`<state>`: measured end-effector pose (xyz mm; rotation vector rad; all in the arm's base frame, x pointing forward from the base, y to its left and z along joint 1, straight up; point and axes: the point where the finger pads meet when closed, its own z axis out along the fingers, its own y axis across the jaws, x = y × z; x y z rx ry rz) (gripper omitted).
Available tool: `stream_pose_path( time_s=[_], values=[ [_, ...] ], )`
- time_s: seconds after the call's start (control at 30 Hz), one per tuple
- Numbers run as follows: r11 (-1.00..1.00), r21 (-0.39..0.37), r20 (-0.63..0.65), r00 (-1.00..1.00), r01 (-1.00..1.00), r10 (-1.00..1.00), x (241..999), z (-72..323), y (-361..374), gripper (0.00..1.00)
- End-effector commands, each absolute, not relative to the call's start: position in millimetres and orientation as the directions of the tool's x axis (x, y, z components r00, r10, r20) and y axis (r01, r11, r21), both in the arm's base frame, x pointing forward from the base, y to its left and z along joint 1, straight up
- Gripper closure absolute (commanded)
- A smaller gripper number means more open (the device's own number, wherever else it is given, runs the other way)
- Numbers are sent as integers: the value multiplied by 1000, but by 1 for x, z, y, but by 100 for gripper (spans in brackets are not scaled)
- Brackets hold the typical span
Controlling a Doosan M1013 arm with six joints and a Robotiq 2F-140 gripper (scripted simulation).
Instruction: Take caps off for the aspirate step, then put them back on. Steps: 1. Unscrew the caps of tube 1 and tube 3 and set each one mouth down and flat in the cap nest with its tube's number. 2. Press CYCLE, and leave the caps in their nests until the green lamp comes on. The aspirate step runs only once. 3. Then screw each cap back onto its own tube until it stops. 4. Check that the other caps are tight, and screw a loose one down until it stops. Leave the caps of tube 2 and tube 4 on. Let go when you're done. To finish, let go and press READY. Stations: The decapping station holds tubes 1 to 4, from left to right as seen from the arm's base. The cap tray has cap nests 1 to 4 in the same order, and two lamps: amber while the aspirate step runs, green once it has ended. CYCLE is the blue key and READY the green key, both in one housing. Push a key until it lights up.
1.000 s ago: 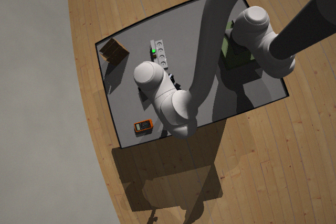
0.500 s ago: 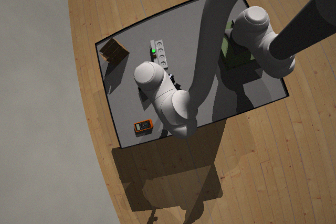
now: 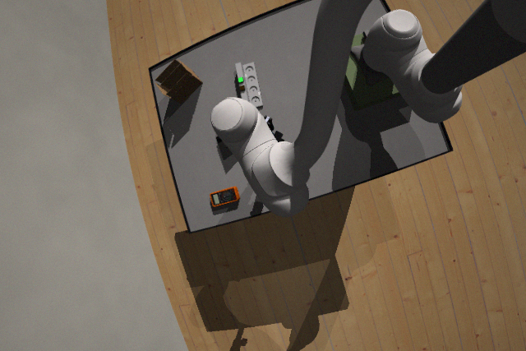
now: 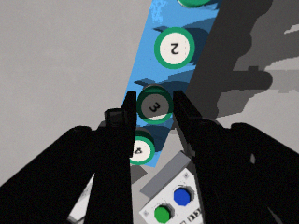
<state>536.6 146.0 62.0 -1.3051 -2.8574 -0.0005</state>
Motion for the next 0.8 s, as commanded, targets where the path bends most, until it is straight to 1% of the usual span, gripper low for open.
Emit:
stream_pose_path(
  time_s=[0.0,0.3,0.33,0.77],
  values=[
    [655,2,0,-655,756,756,537,61,146,70],
    [655,2,0,-655,756,756,537,61,146,70],
    [655,2,0,-655,756,756,537,61,146,59],
    [655,2,0,-655,756,756,537,61,146,59]
  ],
)
